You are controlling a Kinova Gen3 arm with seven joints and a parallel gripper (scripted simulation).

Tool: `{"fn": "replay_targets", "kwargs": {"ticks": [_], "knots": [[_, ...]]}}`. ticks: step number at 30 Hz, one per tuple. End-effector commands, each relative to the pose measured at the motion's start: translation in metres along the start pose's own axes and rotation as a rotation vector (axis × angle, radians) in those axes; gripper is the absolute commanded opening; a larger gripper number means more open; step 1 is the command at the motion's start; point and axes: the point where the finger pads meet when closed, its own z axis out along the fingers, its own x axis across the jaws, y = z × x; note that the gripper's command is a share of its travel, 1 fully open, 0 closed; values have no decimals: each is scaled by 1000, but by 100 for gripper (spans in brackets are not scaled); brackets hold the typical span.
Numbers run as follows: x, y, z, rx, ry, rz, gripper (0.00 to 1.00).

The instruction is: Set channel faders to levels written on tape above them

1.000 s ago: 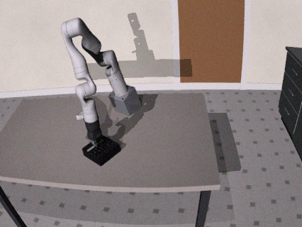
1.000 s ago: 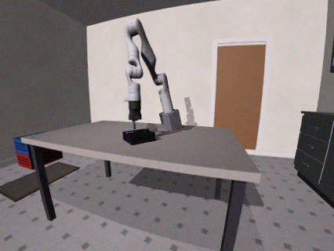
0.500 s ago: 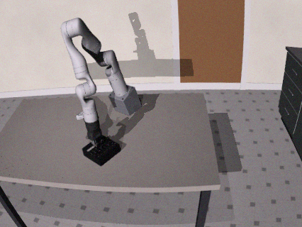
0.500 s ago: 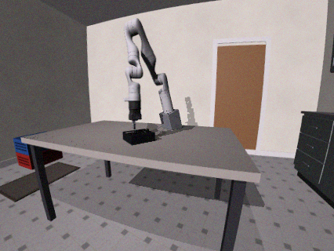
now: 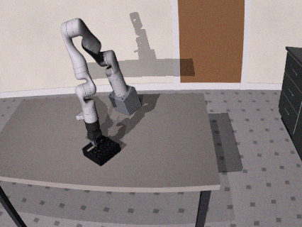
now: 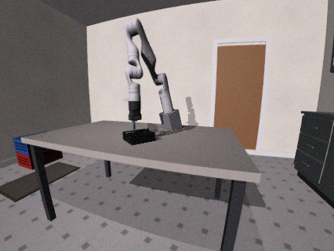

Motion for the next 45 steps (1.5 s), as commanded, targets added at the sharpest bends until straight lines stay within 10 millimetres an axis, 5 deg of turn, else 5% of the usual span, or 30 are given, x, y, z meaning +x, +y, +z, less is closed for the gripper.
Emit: {"fn": "replay_targets", "kwargs": {"ticks": [1, 45], "knots": [[0, 0, 2, 0, 1, -1, 0], [0, 2, 10, 0, 1, -1, 0]]}}
